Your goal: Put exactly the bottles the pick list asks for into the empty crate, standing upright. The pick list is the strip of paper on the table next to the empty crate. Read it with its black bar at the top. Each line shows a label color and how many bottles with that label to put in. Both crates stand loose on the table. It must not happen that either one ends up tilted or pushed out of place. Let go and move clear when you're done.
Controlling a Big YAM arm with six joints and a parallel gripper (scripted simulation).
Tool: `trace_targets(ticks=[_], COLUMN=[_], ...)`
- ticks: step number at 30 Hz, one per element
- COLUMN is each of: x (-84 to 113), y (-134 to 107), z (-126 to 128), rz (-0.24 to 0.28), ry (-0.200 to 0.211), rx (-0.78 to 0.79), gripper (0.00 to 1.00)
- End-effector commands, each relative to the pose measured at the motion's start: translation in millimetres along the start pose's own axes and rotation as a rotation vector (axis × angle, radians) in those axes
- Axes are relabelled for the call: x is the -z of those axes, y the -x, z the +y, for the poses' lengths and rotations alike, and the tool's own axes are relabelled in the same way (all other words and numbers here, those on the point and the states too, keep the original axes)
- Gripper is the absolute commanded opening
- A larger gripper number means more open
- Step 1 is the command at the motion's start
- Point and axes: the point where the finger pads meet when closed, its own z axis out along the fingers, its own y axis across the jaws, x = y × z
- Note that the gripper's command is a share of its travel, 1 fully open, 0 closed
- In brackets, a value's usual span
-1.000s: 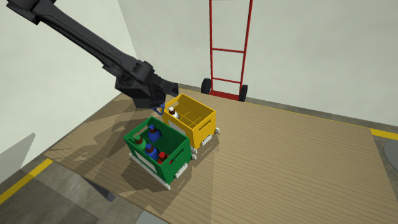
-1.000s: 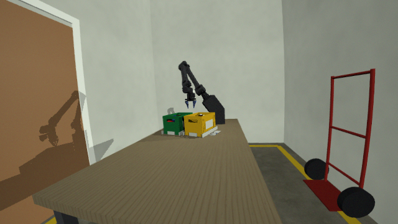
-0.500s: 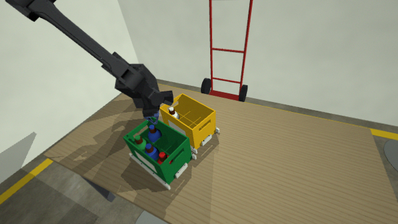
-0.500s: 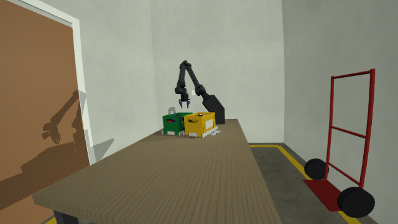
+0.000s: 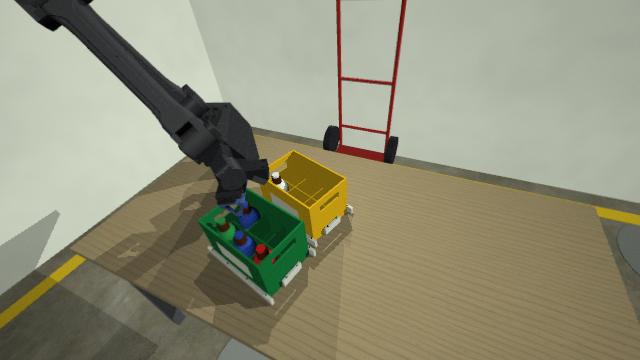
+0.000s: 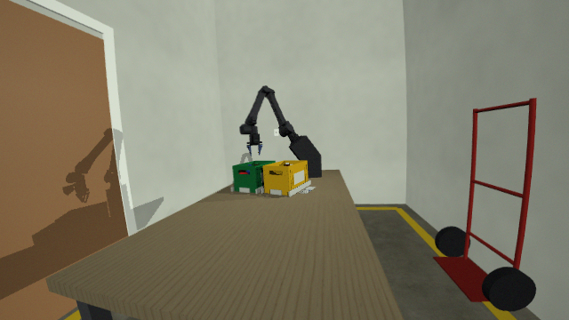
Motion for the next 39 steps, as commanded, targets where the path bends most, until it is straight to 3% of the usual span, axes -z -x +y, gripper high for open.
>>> trace_targets(ticks=[1,7,9,10,11,15,28,39], x=[-0.3,-0.3,-0.3,-9.1,-7.0,-5.1,-4.5,-24.9], y=[-6,-18,-18,-20,-13,-12,-10,-19], z=[-29,-56,-56,-34,-32,-39,-39,-38], rz=[0.006,0.007,0.007,0.017,0.008,0.005,0.004,0.013], ry=[-0.003,-0.004,-0.004,0.032,0.029,0.012,0.01,0.011], rx=[0.02,0.02,0.02,0.04,0.055,0.045,0.036,0.026], gripper=[0.61,0.61,0.61,0.61,0.61,0.61,0.61,0.61])
